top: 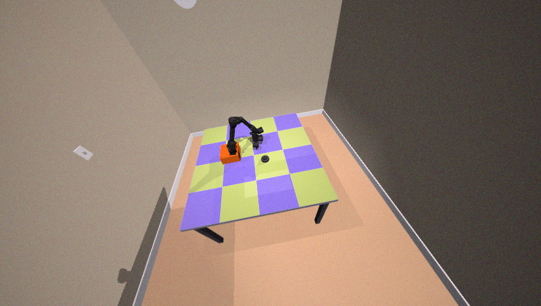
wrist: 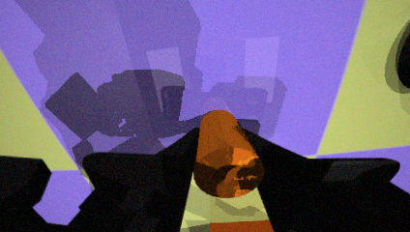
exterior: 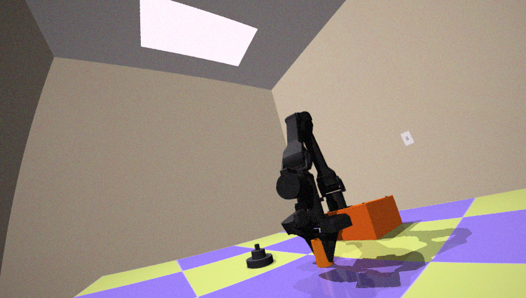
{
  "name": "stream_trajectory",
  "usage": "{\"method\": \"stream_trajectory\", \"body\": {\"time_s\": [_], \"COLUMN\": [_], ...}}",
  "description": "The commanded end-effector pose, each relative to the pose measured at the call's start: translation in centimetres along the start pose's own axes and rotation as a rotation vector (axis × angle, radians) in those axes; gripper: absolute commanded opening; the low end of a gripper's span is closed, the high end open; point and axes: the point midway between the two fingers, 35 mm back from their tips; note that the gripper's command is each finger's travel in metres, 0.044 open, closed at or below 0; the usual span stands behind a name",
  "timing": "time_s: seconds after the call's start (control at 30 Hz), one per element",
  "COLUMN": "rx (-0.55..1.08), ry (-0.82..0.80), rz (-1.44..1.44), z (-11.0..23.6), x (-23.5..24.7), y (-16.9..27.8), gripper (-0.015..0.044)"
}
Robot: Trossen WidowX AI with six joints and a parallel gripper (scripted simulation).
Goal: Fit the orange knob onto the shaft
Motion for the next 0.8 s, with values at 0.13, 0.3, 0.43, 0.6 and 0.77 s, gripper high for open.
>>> {"method": "stream_trajectory", "body": {"time_s": [0.13,0.3,0.43,0.6,0.77], "rx": [-0.008,-0.008,-0.008,-0.008,-0.009], "ry": [-0.002,-0.002,-0.002,-0.002,-0.003], "rz": [0.004,0.004,0.004,0.004,0.004], "z": [5.0,9.2,12.6,13.9,13.8], "x": [0.4,0.4,0.2,0.0,-0.5], "y": [-0.9,-0.8,-0.3,-0.1,-0.5], "gripper": [0.0,0.0,0.0,0.0,0.0]}}
Point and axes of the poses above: the point midway between the two fingers, 35 mm back from their tips, its own z axis back along the fingers, its own x axis across the jaws, y = z × x, and after that the axes turned 5 degrees about z, right-handed
